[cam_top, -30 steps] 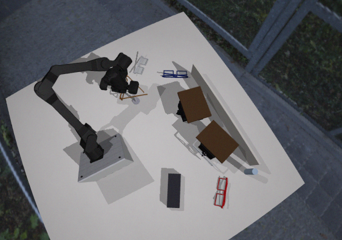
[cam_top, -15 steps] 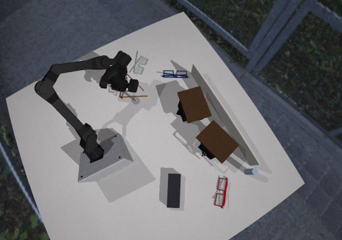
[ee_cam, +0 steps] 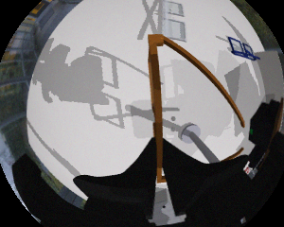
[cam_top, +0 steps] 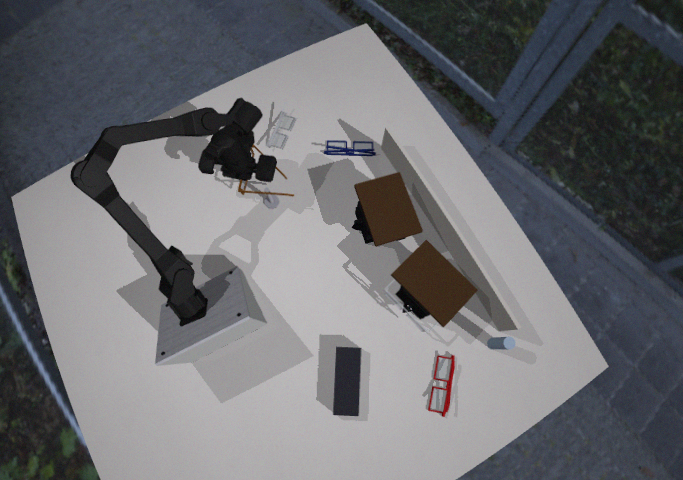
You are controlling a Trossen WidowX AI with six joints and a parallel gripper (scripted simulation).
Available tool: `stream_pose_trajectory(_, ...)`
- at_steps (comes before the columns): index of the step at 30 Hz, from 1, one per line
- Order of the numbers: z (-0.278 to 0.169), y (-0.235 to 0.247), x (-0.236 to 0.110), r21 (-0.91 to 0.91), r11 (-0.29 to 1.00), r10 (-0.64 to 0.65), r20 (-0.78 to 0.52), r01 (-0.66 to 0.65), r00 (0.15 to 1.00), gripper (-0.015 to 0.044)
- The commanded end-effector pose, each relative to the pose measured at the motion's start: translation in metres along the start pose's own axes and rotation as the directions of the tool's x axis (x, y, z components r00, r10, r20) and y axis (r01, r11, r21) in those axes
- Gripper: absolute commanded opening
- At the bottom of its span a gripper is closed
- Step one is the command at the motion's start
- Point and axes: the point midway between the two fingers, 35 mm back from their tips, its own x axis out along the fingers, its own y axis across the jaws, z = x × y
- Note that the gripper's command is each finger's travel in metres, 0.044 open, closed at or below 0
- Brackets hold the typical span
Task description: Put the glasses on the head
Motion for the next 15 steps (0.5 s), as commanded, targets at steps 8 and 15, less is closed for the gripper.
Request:
stream_pose_trajectory(8,0.0067,0.0,-0.001,-0.001,1.0,-0.005,0.003,0.005,1.0,0.0)
stream_pose_trajectory(15,0.0044,-0.0001,-0.0009,-0.001,1.0,-0.005,0.003,0.005,1.0,0.0)
